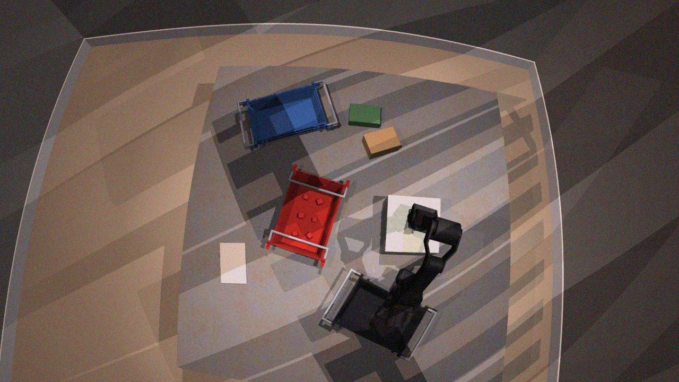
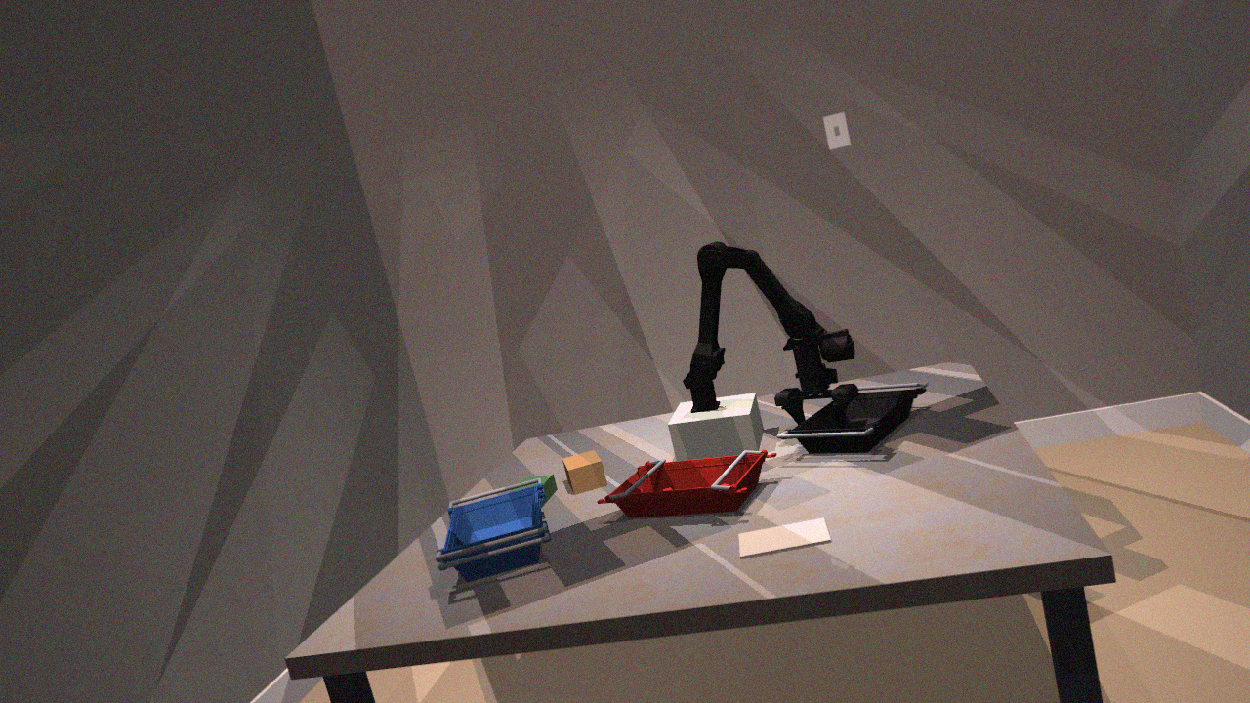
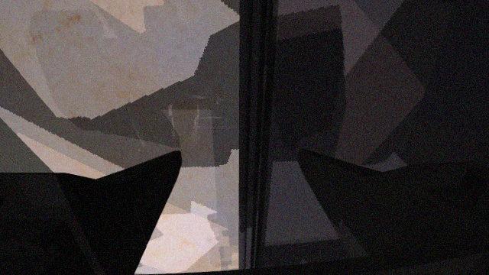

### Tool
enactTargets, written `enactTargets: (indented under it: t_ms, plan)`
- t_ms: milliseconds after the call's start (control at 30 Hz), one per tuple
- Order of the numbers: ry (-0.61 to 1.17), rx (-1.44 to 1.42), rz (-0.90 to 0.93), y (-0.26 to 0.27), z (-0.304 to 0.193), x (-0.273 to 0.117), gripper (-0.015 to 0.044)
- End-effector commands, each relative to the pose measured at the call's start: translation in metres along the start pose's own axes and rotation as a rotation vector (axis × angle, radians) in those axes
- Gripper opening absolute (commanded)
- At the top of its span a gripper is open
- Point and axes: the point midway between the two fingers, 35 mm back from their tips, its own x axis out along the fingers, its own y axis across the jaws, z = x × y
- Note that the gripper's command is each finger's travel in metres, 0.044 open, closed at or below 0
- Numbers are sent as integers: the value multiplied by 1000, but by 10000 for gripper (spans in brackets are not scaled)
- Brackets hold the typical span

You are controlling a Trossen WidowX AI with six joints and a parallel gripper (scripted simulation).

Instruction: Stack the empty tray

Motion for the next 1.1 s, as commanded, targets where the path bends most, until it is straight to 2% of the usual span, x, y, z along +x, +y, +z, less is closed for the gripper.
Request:
enactTargets:
  t_ms: [0,500,1067]
  plan:
    - [4,-4,4,2,-1,2,440]
    - [4,-4,4,2,-1,2,220]
    - [4,-4,4,2,-1,2,107]
